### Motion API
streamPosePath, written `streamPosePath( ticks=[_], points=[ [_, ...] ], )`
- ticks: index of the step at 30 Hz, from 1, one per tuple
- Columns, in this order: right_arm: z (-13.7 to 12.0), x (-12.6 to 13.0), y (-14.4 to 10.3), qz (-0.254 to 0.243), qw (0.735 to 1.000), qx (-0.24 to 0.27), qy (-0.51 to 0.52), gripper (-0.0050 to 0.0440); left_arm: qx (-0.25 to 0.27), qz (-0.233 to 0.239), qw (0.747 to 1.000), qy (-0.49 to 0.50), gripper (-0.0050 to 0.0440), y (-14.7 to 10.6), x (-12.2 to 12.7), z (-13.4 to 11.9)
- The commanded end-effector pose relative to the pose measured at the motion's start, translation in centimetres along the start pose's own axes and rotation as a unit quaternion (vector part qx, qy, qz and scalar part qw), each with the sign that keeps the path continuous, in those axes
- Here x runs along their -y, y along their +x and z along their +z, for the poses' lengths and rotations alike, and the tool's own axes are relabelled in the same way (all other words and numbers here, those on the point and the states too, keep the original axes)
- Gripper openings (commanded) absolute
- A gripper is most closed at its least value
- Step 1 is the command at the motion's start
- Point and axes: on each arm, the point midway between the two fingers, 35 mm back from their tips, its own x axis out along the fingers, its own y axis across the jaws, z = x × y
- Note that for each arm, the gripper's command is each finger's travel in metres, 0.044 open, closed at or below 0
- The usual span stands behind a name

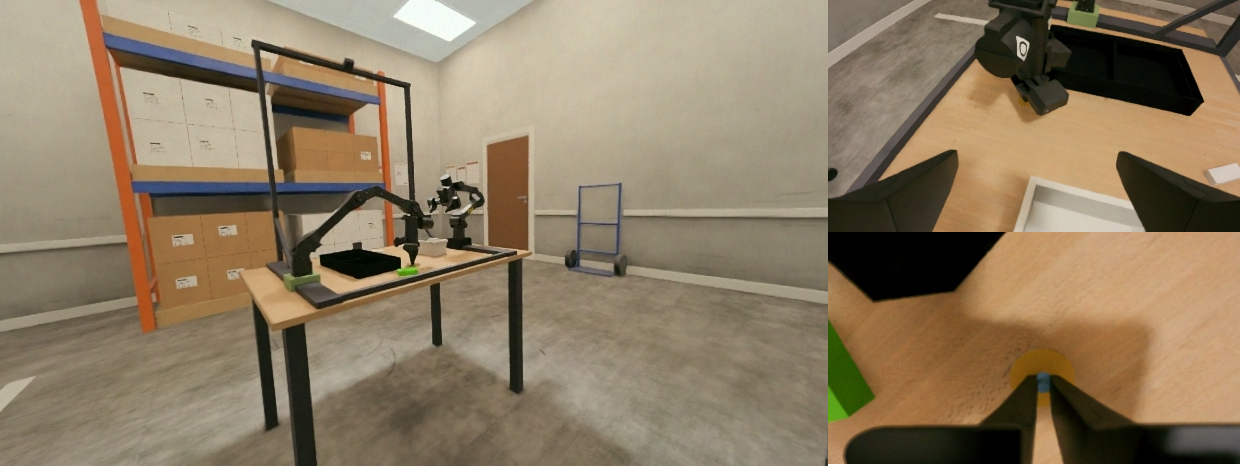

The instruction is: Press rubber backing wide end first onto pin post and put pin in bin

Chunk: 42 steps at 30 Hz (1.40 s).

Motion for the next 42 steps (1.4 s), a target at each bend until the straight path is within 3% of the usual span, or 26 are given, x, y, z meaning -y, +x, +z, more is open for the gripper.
streamPosePath(
  ticks=[1, 9, 10, 13, 18, 20, 23, 27, 29, 33, 35, 39, 41, 42],
  points=[
    [0.0, 0.1, -0.2, -0.002, 1.000, -0.004, 0.000, -0.0050, 0.005, -0.001, 1.000, 0.000, 0.0440, -0.2, 0.0, 0.3],
    [-0.3, 0.2, -0.9, -0.008, 1.000, -0.012, 0.001, -0.0050, 0.005, -0.001, 1.000, 0.000, 0.0440, -0.2, 0.0, 0.3],
    [-0.3, 0.2, -0.9, -0.008, 1.000, -0.012, 0.001, 0.0024, 0.005, -0.001, 1.000, 0.000, 0.0440, -0.2, 0.0, 0.3],
    [-0.3, 0.2, -0.9, -0.008, 1.000, -0.012, 0.001, 0.0093, 0.005, -0.001, 1.000, 0.000, 0.0440, -0.2, 0.0, 0.3],
    [-0.3, 0.2, -0.9, -0.008, 1.000, -0.012, 0.001, 0.0093, 0.005, -0.001, 1.000, 0.000, 0.0440, -0.2, 0.0, 0.3],
    [-0.3, 0.3, -0.7, -0.006, 1.000, -0.009, 0.001, 0.0141, 0.005, -0.001, 1.000, 0.000, 0.0440, -0.2, 0.0, 0.3],
    [-0.5, 0.4, -3.0, -0.016, 1.000, -0.023, 0.002, 0.0153, 0.005, -0.001, 1.000, 0.000, 0.0440, -0.2, 0.0, 0.3],
    [-0.5, 0.4, -3.6, -0.016, 1.000, -0.023, 0.002, 0.0153, 0.005, -0.001, 1.000, 0.000, 0.0440, -0.2, 0.0, 0.3],
    [-0.4, 0.3, -3.2, -0.011, 1.000, -0.016, 0.001, 0.0201, 0.005, -0.001, 1.000, 0.000, 0.0440, -0.2, 0.0, 0.3],
    [-0.4, 0.3, -5.6, -0.015, 1.000, -0.021, 0.002, 0.0297, 0.005, -0.001, 1.000, 0.000, 0.0440, -0.2, 0.0, 0.3],
    [-0.4, 0.3, -5.6, -0.015, 1.000, -0.021, 0.002, 0.0297, 0.005, -0.001, 1.000, 0.000, 0.0440, -0.2, 0.0, 0.3],
    [-0.3, 0.3, -6.0, -0.006, 1.000, -0.009, 0.001, 0.0393, 0.005, -0.001, 1.000, 0.000, 0.0440, -0.2, 0.0, 0.3],
    [-0.2, -0.1, -7.6, -0.021, 1.000, -0.015, 0.011, 0.0440, 0.005, -0.001, 1.000, 0.000, 0.0440, -0.2, 0.0, 0.3],
    [-0.1, -0.2, -7.8, -0.025, 0.999, -0.013, 0.015, 0.0440, 0.005, -0.001, 1.000, 0.000, 0.0440, -0.2, 0.0, 0.3]
  ],
)
